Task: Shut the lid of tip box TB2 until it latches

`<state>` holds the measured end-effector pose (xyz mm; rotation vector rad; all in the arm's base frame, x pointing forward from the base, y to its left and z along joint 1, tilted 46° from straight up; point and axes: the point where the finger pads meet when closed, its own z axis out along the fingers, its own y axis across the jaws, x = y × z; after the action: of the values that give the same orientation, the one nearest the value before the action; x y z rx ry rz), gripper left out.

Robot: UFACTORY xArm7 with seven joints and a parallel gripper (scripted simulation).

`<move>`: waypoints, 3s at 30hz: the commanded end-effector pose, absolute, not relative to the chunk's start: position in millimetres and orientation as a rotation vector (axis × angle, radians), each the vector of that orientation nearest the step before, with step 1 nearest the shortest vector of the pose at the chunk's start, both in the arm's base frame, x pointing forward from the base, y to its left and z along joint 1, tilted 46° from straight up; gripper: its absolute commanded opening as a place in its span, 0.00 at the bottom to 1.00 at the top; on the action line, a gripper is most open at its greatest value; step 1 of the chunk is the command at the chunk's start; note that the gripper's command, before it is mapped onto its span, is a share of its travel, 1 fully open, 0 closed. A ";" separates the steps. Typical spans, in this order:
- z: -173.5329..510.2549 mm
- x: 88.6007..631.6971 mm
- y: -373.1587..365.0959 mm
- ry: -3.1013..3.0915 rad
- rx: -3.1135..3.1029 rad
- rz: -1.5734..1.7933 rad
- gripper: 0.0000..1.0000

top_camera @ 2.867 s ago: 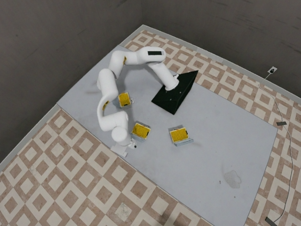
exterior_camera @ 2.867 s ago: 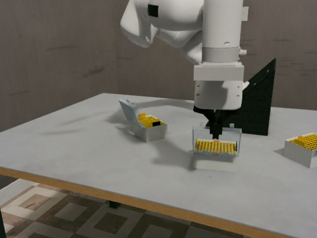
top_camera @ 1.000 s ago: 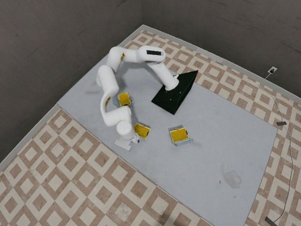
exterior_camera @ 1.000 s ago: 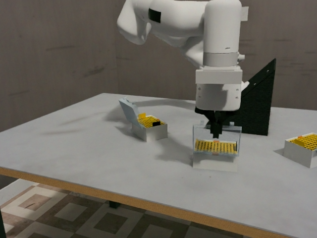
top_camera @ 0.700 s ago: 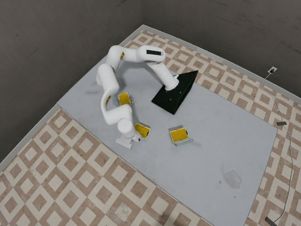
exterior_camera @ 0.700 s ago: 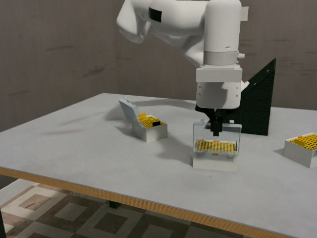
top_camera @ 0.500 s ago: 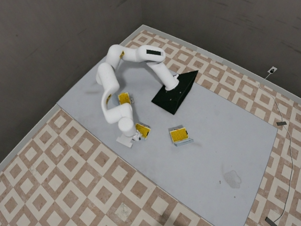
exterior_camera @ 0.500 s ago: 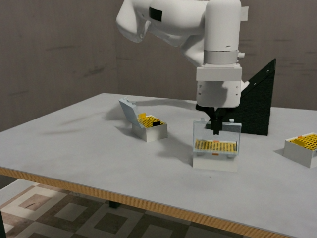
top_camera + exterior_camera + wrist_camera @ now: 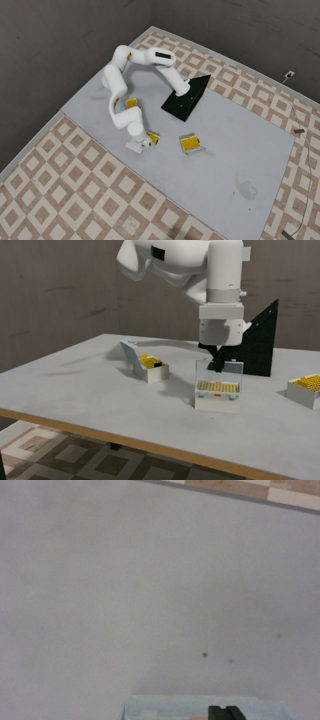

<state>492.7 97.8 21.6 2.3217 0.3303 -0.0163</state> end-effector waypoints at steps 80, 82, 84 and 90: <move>66.0 466.3 136.2 0.333 2.324 -0.011 0.00; 65.9 466.3 136.1 0.333 2.324 -0.011 0.00; 65.9 466.3 136.1 0.333 2.324 -0.011 0.00; 65.9 466.3 136.1 0.333 2.324 -0.011 0.00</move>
<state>465.9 133.7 64.8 2.3219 0.3304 -0.0161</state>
